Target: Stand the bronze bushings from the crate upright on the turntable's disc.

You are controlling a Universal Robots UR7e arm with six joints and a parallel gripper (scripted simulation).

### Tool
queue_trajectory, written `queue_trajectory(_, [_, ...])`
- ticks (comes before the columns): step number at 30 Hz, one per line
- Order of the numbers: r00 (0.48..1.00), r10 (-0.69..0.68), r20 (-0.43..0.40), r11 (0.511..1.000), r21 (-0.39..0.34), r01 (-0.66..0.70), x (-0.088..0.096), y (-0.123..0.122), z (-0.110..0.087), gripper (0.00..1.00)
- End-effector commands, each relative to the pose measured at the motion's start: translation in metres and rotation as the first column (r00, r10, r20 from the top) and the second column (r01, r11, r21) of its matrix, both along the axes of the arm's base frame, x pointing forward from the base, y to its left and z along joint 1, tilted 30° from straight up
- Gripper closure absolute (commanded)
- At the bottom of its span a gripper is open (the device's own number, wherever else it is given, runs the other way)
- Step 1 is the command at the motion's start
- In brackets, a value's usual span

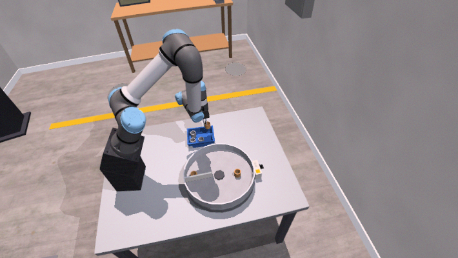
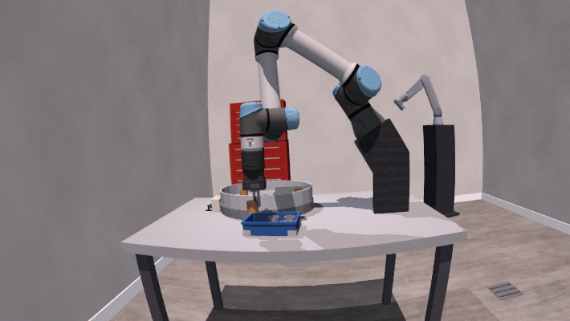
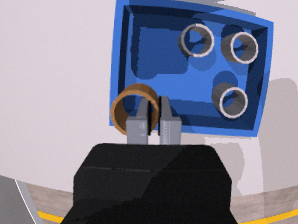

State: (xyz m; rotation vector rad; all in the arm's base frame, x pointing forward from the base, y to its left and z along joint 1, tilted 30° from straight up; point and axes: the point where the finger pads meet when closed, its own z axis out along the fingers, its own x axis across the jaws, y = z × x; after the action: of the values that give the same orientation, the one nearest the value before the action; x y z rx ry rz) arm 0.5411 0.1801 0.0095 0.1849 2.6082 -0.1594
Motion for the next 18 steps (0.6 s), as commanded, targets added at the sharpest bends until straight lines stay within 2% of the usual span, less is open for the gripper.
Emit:
queue_trajectory(1, [1.000,-0.002,-0.009,1.000,-0.002,0.002,-0.015,0.003,0.020,1.00])
queue_trajectory(9, [1.000,-0.002,-0.009,1.000,-0.002,0.002,-0.027,0.007,0.041,1.00])
queue_trajectory(18, [1.000,-0.002,-0.009,1.000,-0.002,0.002,-0.029,0.008,0.046,1.00])
